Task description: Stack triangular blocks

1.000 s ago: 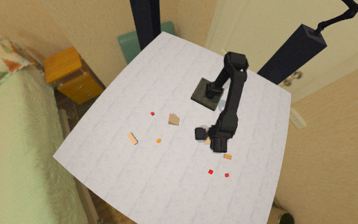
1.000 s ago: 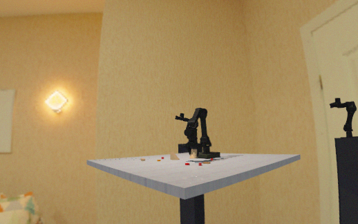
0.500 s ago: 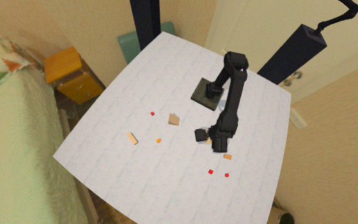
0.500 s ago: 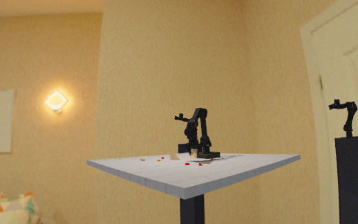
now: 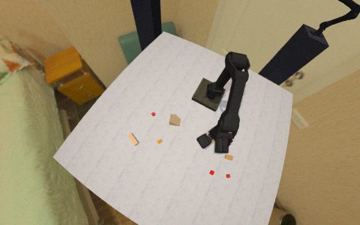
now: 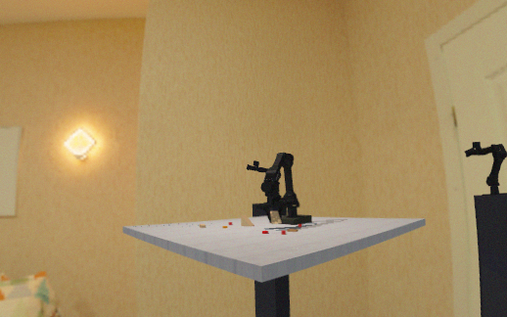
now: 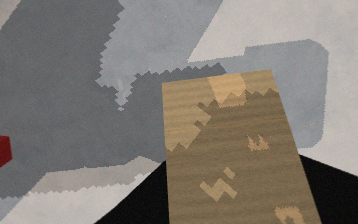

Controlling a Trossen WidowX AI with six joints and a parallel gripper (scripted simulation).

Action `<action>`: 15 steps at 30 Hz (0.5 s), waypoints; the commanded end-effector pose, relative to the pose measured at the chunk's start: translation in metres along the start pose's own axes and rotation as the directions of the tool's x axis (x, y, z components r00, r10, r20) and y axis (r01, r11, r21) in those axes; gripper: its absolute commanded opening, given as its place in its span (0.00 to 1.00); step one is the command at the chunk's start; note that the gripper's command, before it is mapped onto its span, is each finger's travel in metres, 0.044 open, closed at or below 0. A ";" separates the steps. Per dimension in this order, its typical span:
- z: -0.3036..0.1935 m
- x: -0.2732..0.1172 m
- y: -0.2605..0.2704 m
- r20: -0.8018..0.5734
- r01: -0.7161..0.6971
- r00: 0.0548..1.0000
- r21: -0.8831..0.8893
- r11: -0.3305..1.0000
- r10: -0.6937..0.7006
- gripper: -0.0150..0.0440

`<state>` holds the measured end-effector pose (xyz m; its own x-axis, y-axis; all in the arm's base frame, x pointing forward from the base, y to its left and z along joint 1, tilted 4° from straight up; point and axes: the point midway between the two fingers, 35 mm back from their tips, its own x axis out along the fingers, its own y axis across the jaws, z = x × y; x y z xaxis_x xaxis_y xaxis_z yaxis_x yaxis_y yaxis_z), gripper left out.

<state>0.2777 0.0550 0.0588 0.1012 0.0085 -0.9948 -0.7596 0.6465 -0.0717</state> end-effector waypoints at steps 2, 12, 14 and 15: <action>0.000 0.000 0.000 0.000 0.001 1.000 -0.108 0.994 -0.001 0.25; 0.000 0.000 0.000 0.000 0.002 1.000 -0.362 0.932 -0.002 0.25; 0.000 0.000 0.000 0.000 0.002 1.000 -0.420 0.907 -0.002 0.25; 0.000 0.000 0.000 0.000 0.002 1.000 -0.451 0.893 -0.002 0.25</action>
<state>0.2773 0.0552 0.0583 0.1000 0.0083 -0.9949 -0.9500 0.2981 -0.0930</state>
